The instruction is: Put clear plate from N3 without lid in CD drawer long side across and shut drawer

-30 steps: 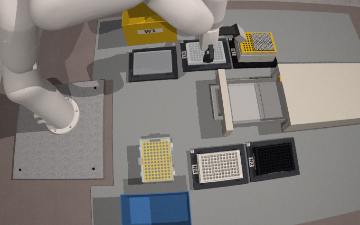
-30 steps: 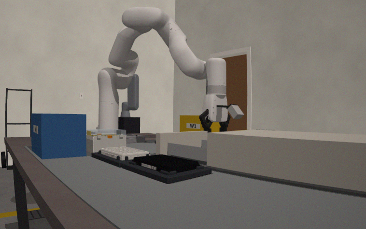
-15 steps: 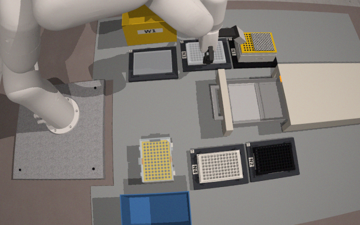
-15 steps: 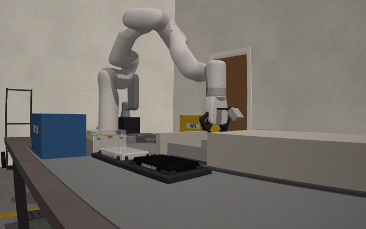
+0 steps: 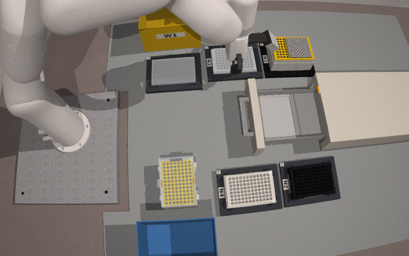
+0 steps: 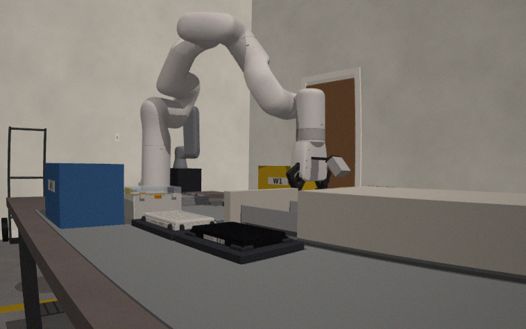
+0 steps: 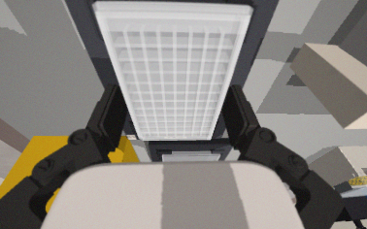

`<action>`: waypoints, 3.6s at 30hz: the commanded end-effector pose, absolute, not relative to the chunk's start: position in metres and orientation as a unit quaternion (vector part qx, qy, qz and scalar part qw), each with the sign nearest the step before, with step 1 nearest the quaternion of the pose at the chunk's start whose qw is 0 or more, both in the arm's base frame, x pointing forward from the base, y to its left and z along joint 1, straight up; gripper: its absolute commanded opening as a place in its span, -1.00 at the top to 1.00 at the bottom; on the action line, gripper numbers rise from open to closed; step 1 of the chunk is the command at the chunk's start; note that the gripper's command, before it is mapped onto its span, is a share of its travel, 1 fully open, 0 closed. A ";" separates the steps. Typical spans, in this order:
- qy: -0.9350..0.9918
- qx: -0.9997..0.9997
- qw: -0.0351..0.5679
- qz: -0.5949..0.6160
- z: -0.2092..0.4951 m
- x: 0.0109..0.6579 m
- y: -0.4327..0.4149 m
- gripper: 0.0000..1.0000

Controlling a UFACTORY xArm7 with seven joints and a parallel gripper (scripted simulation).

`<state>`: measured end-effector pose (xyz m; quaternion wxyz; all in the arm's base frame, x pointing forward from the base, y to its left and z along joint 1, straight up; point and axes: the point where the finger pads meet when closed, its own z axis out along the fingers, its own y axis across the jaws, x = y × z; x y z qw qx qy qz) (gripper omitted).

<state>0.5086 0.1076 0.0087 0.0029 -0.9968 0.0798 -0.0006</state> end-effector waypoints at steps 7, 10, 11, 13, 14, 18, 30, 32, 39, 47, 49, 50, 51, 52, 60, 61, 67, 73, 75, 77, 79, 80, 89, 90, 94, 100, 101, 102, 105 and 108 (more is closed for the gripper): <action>0.080 -0.997 0.003 -0.003 0.011 0.510 0.108 -1.00; 0.080 -0.997 0.003 -0.003 0.012 0.510 0.108 1.00; 0.080 -0.997 0.003 -0.003 0.012 0.510 0.108 1.00; 0.080 -0.997 0.003 -0.003 0.012 0.510 0.108 1.00; 0.080 -0.997 0.003 -0.003 0.012 0.510 0.108 1.00; 0.080 -0.997 0.003 -0.003 0.012 0.510 0.108 1.00; 0.080 -0.997 0.003 -0.003 0.011 0.510 0.108 1.00; 0.080 -0.997 0.003 -0.003 0.011 0.510 0.108 1.00; 0.080 -0.997 0.003 -0.003 0.011 0.510 0.108 1.00; 0.080 -0.997 0.003 -0.003 0.011 0.510 0.108 1.00; 0.080 -0.997 0.003 -0.003 0.011 0.510 0.108 1.00; 0.080 -0.997 0.003 -0.003 0.011 0.510 0.108 1.00; 0.080 -0.997 0.003 -0.003 0.011 0.510 0.108 1.00; 0.080 -0.997 0.003 -0.003 0.011 0.510 0.108 1.00; 0.080 -0.997 0.003 -0.003 0.011 0.510 0.108 1.00; 0.080 -0.997 0.003 -0.003 0.012 0.510 0.108 1.00; 0.080 -0.997 0.003 -0.003 0.015 0.510 0.108 1.00; 0.080 -0.997 0.003 -0.003 0.019 0.510 0.108 1.00; 0.080 -0.997 0.003 -0.003 0.020 0.510 0.108 1.00; 0.080 -0.997 0.003 -0.003 0.021 0.510 0.108 1.00; 0.080 -0.997 0.003 -0.003 0.023 0.510 0.108 1.00; 0.080 -0.997 0.003 -0.003 0.023 0.510 0.108 1.00; 0.080 -0.997 0.003 -0.003 0.028 0.510 0.108 1.00; 0.080 -0.997 0.003 -0.003 0.029 0.510 0.108 1.00; 0.080 -0.997 0.003 -0.003 0.031 0.510 0.108 1.00; 0.080 -0.997 0.003 -0.003 0.032 0.510 0.108 1.00; 0.080 -0.997 0.004 -0.003 0.032 0.510 0.108 1.00; 0.080 -0.997 0.003 -0.003 0.031 0.510 0.108 1.00; 0.080 -0.997 0.003 -0.003 0.035 0.510 0.108 1.00; 0.080 -0.997 0.003 -0.003 0.040 0.510 0.108 1.00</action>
